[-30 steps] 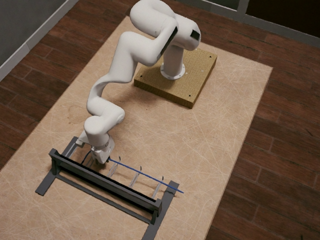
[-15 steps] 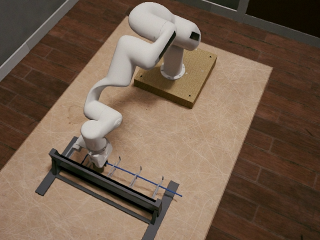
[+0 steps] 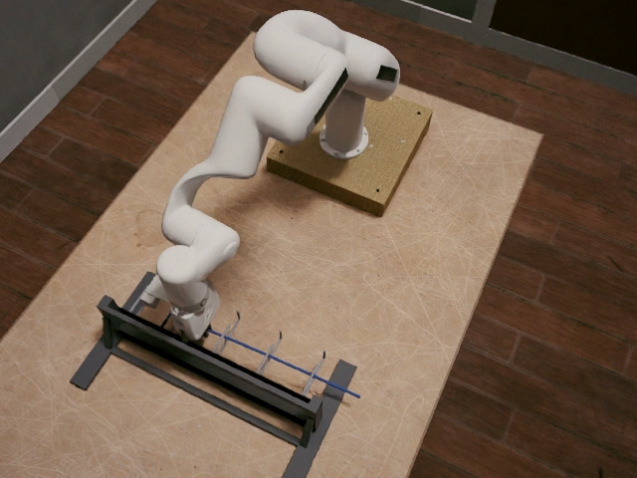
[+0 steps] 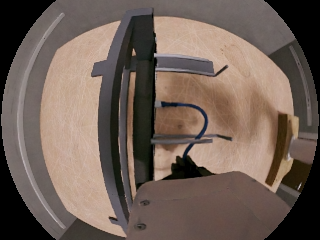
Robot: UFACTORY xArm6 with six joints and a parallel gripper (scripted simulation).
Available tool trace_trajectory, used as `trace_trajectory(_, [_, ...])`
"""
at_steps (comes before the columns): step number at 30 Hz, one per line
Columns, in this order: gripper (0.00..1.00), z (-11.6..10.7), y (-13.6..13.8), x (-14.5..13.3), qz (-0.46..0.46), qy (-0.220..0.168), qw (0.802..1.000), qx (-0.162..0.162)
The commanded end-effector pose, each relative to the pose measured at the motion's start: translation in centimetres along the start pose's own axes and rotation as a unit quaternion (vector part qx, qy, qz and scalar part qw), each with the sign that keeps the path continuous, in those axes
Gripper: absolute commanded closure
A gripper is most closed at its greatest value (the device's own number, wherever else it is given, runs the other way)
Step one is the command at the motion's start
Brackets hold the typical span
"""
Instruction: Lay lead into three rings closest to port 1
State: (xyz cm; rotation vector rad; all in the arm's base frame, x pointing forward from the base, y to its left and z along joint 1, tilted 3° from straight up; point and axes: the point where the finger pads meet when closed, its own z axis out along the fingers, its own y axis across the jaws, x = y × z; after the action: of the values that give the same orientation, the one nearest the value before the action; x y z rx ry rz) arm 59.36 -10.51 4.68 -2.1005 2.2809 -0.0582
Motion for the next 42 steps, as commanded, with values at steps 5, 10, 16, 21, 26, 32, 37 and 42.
trace_trajectory(5, [1.00, -0.23, -0.28, 0.03, 0.000, 0.000, 1.000, 0.003])
trace_trajectory(10, [1.00, -0.23, -0.28, 0.03, 0.000, 0.000, 1.000, 0.003])
trace_trajectory(16, [1.00, -0.23, -0.28, 0.03, 0.000, 0.000, 1.000, 0.003])
trace_trajectory(21, [1.00, -0.23, -0.28, 0.03, 0.000, 0.000, 1.000, 0.003])
trace_trajectory(26, [0.67, -0.23, -0.28, 0.03, 0.000, 0.000, 1.000, 0.003])
trace_trajectory(32, [0.67, -0.23, -0.28, 0.03, 0.000, 0.000, 1.000, 0.003])
trace_trajectory(37, [0.67, -0.23, -0.28, 0.03, 0.000, 0.000, 1.000, 0.003])
trace_trajectory(42, [0.67, -0.23, -0.28, 0.03, 0.000, 0.000, 1.000, 0.003])
